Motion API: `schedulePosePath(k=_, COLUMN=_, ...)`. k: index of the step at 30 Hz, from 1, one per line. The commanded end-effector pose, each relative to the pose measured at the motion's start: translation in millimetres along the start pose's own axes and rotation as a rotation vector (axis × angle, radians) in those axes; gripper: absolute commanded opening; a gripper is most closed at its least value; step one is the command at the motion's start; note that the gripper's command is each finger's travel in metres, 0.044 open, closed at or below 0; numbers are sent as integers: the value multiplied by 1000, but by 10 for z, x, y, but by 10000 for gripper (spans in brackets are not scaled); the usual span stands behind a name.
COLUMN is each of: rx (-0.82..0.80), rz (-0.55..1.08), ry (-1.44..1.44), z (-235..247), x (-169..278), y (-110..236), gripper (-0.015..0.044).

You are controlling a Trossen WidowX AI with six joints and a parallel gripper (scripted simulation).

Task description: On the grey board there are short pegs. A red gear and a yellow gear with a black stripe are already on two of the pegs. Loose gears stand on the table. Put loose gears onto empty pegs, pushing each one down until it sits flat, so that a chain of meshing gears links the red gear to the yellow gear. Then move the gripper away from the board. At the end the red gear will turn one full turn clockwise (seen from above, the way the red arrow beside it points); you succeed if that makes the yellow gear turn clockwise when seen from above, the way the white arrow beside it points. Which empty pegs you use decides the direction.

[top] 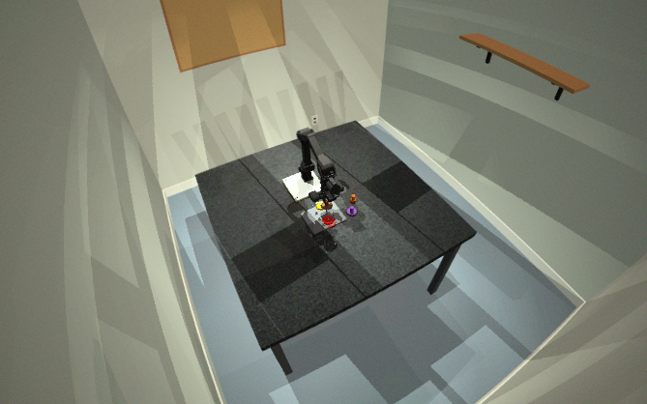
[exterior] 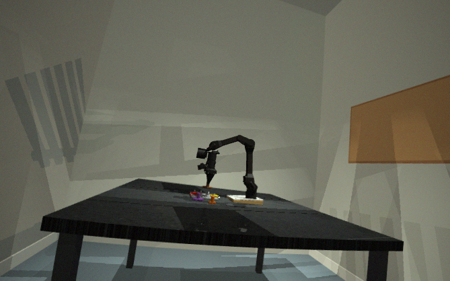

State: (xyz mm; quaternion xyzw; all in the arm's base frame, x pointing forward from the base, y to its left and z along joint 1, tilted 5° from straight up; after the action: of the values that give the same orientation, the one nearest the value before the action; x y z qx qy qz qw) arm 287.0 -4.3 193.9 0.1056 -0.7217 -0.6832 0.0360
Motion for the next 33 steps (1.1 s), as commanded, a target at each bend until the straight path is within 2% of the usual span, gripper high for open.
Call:
schedulePosePath(k=1, rx=-5, rz=2, ry=5, z=-25, x=-5, y=-19, gripper=0)
schedulePosePath(k=33, rx=-5, rz=2, ry=5, z=-23, x=1, y=13, gripper=0)
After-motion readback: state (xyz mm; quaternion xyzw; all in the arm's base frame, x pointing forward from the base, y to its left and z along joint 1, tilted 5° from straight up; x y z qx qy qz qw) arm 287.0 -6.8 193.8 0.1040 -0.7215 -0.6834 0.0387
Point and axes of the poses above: the point midway between the two fingers, 35 mm back from their tips, its own y axis back along the fingers, its own z axis across the jaws, x = y × z, the point moved 7 cm from there along y, back along the fingers, and after that the axes turned 10 degrees about y, right-handed, at the moved point
